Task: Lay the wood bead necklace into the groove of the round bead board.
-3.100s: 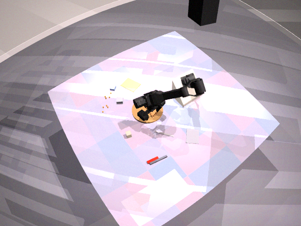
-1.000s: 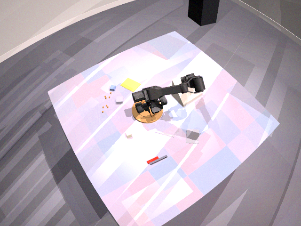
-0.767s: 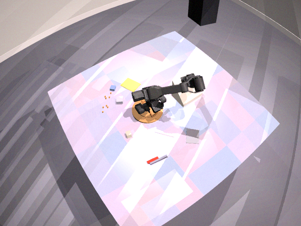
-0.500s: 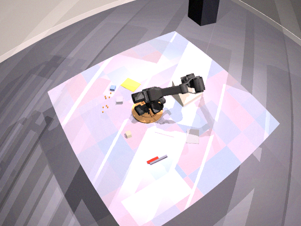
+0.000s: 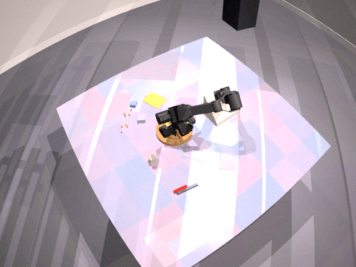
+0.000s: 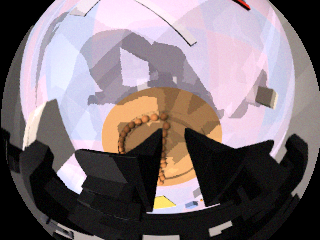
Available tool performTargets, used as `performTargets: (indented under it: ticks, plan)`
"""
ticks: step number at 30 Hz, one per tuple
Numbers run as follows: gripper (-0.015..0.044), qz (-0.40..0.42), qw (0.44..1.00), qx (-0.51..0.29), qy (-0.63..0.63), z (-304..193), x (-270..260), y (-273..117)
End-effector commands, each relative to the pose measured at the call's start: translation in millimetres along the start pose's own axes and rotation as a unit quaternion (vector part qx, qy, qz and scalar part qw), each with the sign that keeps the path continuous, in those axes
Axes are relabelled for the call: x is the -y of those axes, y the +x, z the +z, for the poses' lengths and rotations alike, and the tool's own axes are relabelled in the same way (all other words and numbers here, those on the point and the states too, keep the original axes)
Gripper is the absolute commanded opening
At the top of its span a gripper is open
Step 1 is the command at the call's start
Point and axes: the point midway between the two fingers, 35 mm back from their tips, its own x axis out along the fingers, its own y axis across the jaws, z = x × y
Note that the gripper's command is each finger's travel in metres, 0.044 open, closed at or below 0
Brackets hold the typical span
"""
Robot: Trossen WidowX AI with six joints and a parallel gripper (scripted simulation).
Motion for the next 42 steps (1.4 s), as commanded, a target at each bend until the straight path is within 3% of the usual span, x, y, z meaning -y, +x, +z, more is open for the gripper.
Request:
performTargets:
  ticks: [1,15,20,42]
  plan:
    - [0.0120,0.008,1.000,0.003,0.006,-1,-5,9]
    - [0.0120,0.010,1.000,0.004,0.008,-1,-7,20]
    - [0.0000,0.007,1.000,0.001,0.004,-1,-4,18]
    - [0.0000,0.007,1.000,0.001,0.004,-1,-4,18]
